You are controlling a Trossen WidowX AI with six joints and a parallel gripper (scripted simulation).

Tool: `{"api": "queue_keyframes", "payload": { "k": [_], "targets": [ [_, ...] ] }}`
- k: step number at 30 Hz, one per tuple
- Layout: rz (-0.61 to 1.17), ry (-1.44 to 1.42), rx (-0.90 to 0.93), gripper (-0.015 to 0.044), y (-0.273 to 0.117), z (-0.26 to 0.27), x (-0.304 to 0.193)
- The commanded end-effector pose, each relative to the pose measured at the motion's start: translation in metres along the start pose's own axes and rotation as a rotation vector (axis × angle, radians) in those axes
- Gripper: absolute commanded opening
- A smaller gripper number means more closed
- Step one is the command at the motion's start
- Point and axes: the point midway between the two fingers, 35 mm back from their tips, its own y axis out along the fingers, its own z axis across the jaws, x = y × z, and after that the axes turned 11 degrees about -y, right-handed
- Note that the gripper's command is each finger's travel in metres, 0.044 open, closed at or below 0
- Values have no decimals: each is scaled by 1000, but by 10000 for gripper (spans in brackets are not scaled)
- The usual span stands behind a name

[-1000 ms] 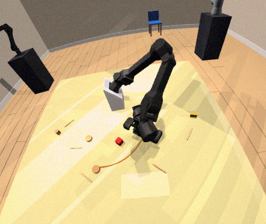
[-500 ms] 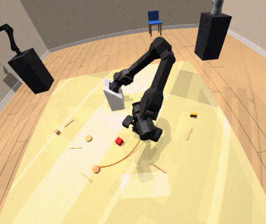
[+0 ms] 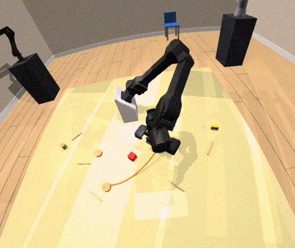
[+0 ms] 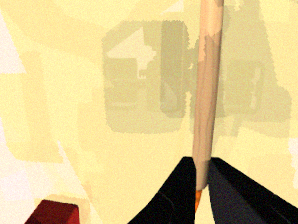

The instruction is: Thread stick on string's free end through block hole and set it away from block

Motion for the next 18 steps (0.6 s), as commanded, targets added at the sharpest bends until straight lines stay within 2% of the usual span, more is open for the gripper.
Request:
{"api": "queue_keyframes", "payload": {
  "k": [1,18],
  "targets": [
    [3,-7,-8,0,-7,-2,0],
    [1,53,-1,0,-9,-1,-1]
  ]
}}
